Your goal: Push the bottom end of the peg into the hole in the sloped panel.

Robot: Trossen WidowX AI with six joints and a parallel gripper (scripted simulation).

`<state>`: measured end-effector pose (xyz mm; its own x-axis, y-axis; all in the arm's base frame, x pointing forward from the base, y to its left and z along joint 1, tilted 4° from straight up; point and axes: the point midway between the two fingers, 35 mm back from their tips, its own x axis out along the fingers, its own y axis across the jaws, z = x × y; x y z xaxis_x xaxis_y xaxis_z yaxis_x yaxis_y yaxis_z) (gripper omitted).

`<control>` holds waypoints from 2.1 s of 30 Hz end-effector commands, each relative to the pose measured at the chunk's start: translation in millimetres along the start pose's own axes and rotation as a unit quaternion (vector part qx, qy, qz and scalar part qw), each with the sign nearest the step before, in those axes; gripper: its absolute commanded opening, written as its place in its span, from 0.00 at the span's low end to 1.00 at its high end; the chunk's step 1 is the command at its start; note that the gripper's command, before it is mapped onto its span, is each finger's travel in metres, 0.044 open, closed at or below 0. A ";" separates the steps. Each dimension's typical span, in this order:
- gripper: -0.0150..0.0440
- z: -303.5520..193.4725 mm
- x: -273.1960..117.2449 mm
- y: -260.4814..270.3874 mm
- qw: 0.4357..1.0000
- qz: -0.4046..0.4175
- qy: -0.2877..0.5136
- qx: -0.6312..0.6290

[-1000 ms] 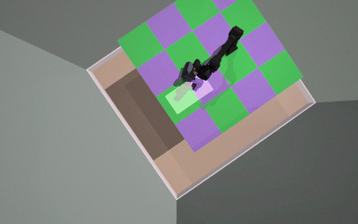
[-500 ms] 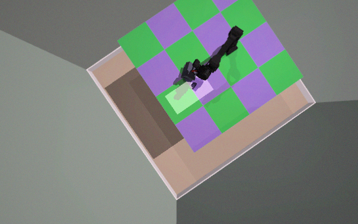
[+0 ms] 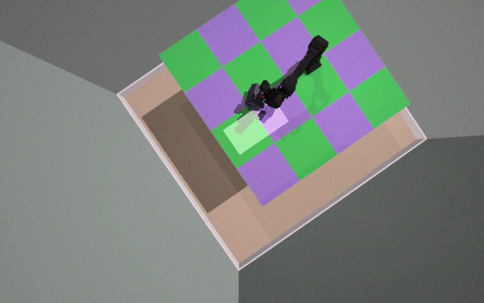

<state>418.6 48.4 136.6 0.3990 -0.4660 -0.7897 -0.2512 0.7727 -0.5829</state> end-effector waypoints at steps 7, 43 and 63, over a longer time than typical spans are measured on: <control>0.25 -0.4 6.2 0.6 1.000 0.002 0.001 -0.003; 0.25 -0.4 17.6 0.6 1.000 0.000 0.000 0.000; 0.97 0.1 14.3 0.7 1.000 0.000 0.000 0.000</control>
<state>424.8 40.9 122.6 0.3978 -0.4660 -0.7903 -0.2525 0.7725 -0.5826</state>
